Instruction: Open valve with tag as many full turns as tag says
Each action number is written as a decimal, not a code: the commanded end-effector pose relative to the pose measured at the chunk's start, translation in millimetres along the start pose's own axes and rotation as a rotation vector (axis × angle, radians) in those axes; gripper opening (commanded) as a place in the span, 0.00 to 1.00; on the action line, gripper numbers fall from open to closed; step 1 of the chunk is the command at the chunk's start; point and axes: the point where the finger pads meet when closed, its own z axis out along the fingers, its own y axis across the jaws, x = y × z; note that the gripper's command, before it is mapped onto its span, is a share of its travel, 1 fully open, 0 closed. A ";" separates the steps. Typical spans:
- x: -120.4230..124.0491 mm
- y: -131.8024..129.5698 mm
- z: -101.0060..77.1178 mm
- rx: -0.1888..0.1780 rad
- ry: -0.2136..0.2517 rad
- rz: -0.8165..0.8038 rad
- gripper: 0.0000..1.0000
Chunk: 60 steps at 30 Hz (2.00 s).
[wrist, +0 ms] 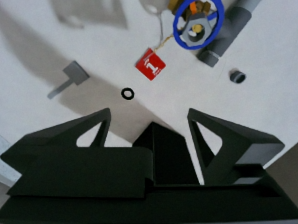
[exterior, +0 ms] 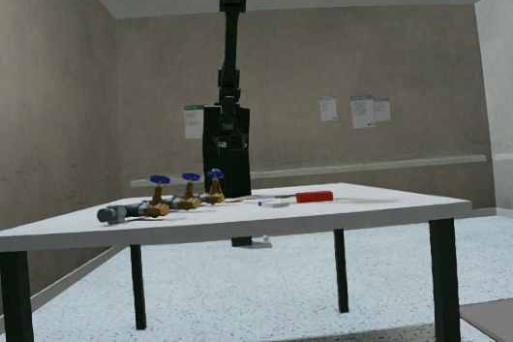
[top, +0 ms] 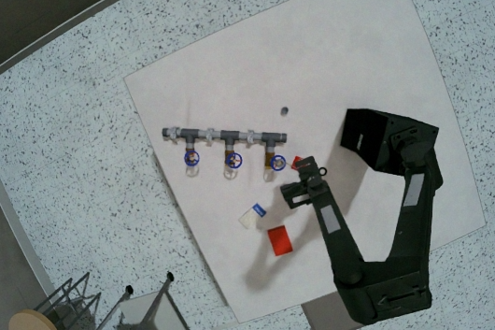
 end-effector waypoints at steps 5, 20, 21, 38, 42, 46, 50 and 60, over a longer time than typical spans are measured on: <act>-7.0 -12.4 4.4 -0.016 -0.055 0.220 1.00; -52.7 -44.7 26.5 -0.088 -0.288 1.124 1.00; -61.5 -46.7 27.7 -0.096 -0.309 1.177 1.00; -65.3 -57.2 29.7 -0.109 -0.366 1.441 1.00; -70.3 -57.2 30.8 -0.114 -0.372 1.440 1.00; -73.0 -56.9 34.1 -0.114 -0.373 1.438 1.00; -74.7 -57.7 39.6 -0.115 -0.373 1.438 1.00; -79.8 -60.6 56.2 -0.114 -0.373 1.440 1.00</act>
